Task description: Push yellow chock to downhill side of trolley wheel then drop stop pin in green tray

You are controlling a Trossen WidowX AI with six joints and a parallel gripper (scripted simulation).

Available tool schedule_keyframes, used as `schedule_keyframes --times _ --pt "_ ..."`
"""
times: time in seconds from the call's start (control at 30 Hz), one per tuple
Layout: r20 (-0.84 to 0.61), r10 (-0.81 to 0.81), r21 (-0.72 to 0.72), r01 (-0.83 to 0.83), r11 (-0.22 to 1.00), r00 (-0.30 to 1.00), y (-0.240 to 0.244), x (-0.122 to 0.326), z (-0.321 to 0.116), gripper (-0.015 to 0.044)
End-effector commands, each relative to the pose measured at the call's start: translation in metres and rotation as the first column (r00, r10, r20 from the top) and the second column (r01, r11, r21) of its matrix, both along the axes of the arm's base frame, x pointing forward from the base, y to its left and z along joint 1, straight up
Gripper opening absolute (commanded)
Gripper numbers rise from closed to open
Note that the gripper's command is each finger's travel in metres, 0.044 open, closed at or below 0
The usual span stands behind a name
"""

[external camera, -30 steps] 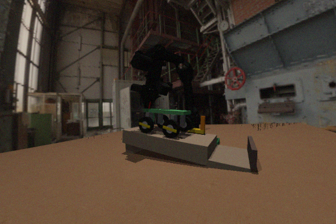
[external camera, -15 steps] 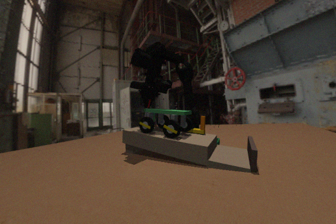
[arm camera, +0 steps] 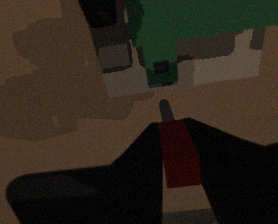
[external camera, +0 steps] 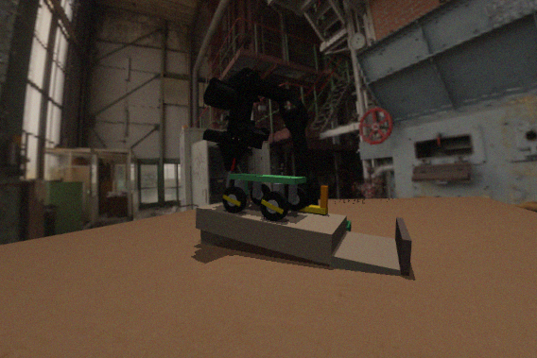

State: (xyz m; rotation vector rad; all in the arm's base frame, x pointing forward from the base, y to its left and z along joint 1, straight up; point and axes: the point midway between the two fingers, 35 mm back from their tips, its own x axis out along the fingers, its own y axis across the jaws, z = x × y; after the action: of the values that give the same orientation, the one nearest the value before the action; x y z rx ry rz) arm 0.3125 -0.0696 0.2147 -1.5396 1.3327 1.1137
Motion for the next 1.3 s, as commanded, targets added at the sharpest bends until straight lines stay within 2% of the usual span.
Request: schedule_keyframes --times 0.0,0.23,1.0,1.27 --pt "0.007 0.000 -0.004 0.000 1.000 1.000 -0.007 0.002 0.003 0.0000" --pt "0.007 0.000 -0.004 0.000 1.000 1.000 -0.013 -0.001 0.004 0.0000" --pt "0.000 0.000 -0.005 0.000 1.000 1.000 -0.026 -0.078 0.000 0.0000" --pt "0.000 0.000 -0.004 0.000 1.000 1.000 -0.018 -0.080 -0.001 0.0000"
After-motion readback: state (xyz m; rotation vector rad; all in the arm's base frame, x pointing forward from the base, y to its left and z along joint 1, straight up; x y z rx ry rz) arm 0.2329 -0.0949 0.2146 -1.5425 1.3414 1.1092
